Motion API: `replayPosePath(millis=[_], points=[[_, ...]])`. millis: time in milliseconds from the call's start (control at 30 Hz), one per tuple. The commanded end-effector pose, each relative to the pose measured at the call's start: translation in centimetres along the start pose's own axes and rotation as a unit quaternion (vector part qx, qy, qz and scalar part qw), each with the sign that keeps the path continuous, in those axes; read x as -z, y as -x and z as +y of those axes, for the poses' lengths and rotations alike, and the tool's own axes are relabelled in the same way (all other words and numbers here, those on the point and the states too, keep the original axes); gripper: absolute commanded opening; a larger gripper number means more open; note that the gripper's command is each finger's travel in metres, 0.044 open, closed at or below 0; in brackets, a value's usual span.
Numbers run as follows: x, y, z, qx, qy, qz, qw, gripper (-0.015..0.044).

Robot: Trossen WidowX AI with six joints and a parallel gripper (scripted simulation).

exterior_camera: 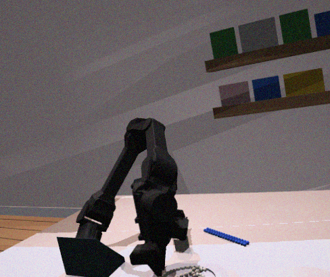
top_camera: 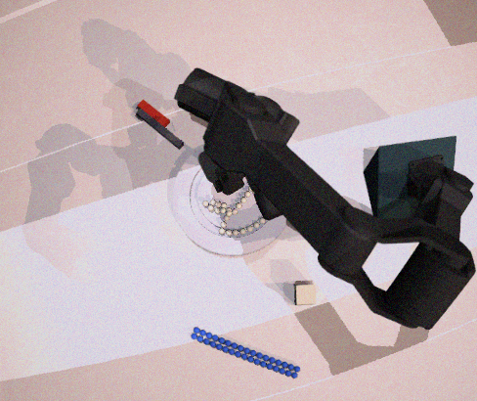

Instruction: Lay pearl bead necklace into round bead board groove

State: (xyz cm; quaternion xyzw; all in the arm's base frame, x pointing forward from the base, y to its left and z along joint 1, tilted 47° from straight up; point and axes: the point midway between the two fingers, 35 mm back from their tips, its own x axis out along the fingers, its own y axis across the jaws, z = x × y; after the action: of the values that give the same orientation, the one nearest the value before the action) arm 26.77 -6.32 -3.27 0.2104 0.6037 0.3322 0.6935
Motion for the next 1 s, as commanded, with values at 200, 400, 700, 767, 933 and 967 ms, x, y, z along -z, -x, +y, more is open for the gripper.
replayPosePath(millis=[200,400,700,767,933,967], points=[[-0.1,-0.6,-0.1,0.001,-0.001,-0.003,1.0,0.012],[0.0,-1.6,-0.1,0.0,-0.002,-0.003,1.0,0.012],[0.0,-2.9,0.0,-0.001,-0.002,-0.002,1.0,0.012],[0.1,-3.0,0.0,-0.001,-0.002,-0.002,1.0,0.012],[0.1,-2.7,0.0,0.001,0.002,0.001,1.0,0.0],[0.1,-2.7,0.0,0.001,0.002,0.001,1.0,0.0]])
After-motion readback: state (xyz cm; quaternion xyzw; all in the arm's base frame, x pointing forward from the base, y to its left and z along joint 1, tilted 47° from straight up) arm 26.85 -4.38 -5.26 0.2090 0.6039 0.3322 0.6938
